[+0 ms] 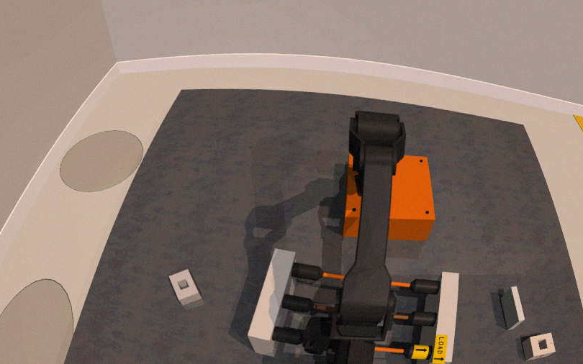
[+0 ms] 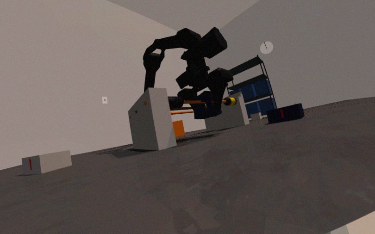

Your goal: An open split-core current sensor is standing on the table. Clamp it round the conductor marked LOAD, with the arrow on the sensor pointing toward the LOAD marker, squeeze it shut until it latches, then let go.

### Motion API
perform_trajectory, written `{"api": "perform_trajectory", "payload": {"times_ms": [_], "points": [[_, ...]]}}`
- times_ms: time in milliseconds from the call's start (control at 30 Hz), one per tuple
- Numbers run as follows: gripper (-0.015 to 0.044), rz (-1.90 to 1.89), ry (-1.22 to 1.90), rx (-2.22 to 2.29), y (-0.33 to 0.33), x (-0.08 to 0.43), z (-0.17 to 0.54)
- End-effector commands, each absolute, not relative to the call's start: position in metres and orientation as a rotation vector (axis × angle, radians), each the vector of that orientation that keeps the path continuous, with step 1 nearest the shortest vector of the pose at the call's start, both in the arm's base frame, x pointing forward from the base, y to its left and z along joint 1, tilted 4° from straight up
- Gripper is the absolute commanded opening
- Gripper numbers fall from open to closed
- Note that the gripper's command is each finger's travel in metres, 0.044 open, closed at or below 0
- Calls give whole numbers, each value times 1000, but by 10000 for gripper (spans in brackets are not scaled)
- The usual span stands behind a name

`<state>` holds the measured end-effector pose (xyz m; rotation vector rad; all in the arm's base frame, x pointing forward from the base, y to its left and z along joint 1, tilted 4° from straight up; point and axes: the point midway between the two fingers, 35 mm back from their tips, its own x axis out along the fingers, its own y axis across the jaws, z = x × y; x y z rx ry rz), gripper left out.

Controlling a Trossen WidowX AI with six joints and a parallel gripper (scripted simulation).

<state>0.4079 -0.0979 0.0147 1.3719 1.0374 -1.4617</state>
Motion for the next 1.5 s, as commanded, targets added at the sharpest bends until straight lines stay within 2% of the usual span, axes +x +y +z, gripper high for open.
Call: {"api": "perform_trajectory", "payload": {"times_ms": [0,200,567,1467], "points": [[327,-1460,1036,1373,-98,408,16],[287,-1460,1036,1373,-98,408,16],[0,-1460,1036,1373,-98,408,16],[0,-1460,1036,1373,-98,408,16]]}}
